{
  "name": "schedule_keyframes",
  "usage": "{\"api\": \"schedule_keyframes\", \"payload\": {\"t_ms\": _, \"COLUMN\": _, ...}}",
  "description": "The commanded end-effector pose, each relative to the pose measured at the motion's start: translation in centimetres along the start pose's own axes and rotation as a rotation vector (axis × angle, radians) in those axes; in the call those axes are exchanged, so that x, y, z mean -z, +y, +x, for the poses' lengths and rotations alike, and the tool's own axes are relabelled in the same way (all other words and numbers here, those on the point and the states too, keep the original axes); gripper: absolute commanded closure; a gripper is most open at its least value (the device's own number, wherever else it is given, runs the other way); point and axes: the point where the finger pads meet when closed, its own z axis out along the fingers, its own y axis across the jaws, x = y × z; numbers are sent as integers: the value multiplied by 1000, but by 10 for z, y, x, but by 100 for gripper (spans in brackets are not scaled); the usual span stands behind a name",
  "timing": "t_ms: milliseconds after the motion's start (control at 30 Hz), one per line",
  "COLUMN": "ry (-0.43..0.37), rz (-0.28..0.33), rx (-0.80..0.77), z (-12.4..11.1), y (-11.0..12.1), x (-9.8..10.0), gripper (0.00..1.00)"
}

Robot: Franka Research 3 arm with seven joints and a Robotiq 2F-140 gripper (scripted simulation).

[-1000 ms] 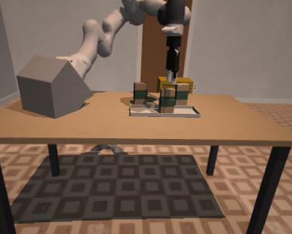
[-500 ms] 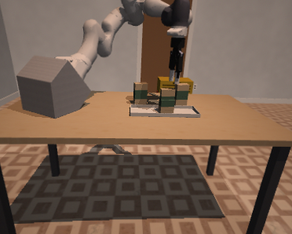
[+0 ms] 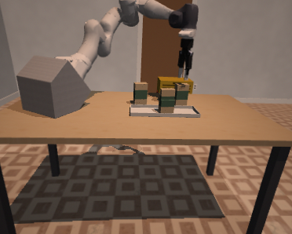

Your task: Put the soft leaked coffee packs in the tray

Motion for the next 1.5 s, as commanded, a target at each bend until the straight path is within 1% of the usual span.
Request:
{"api": "schedule_keyframes", "payload": {"t_ms": 0, "ry": 9, "rz": 2, "rx": -102, "z": 2, "y": -2, "x": 0, "gripper": 45}}
{"api": "schedule_keyframes", "payload": {"t_ms": 67, "ry": 9, "rz": 2, "rx": -102, "z": 2, "y": -2, "x": -4, "gripper": 45}}
{"api": "schedule_keyframes", "payload": {"t_ms": 200, "ry": 9, "rz": 2, "rx": -102, "z": 2, "y": -2, "x": -18, "gripper": 45}}
{"api": "schedule_keyframes", "payload": {"t_ms": 1467, "ry": 9, "rz": 2, "rx": -102, "z": 2, "y": -2, "x": -20, "gripper": 45}}
